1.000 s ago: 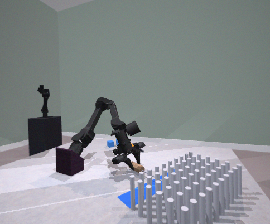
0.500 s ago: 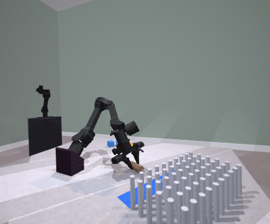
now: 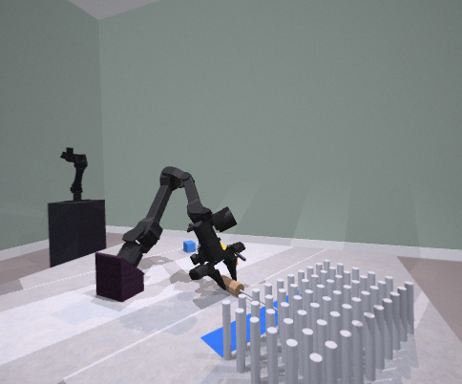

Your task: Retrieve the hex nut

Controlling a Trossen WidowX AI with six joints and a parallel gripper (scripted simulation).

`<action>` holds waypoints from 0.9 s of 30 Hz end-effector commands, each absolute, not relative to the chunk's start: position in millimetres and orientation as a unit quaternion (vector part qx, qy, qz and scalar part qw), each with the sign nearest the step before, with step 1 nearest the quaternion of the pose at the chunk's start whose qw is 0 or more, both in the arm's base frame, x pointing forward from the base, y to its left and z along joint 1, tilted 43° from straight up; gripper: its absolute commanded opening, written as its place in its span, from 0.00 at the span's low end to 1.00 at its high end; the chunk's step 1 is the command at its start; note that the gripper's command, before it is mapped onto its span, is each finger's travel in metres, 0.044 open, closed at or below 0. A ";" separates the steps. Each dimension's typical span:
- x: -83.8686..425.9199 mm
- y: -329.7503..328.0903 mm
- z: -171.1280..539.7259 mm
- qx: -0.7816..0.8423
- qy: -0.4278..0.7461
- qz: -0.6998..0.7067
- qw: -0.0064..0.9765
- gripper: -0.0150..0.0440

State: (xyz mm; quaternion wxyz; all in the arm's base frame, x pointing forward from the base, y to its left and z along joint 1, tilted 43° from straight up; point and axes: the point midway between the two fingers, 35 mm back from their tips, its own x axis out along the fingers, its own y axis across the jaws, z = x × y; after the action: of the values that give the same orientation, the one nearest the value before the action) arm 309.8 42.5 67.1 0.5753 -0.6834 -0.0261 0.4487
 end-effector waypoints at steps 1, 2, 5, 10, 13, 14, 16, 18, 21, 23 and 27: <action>306.8 43.3 67.0 -0.683 -0.023 0.448 0.576 0.25; 306.4 43.5 67.1 -0.683 -0.023 0.448 0.576 0.25; 305.2 44.3 67.5 -0.683 -0.023 0.448 0.576 0.25; 303.3 45.6 68.2 -0.683 -0.023 0.448 0.576 0.25; 302.1 46.3 68.6 -0.683 -0.023 0.448 0.576 0.25; 301.7 46.6 68.7 -0.683 -0.023 0.448 0.576 0.25; 300.9 47.1 69.0 -0.683 -0.023 0.448 0.576 0.25; 300.1 47.6 69.2 -0.683 -0.023 0.448 0.576 0.25; 299.0 48.3 69.6 -0.683 -0.023 0.448 0.576 0.25; 298.2 48.8 69.8 -0.683 -0.023 0.448 0.576 0.25; 297.0 49.5 70.3 -0.683 -0.023 0.448 0.576 0.25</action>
State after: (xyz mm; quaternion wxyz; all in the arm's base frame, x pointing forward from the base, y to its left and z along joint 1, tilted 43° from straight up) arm 299.0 49.4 70.5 0.5754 -0.6831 -0.0260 0.4490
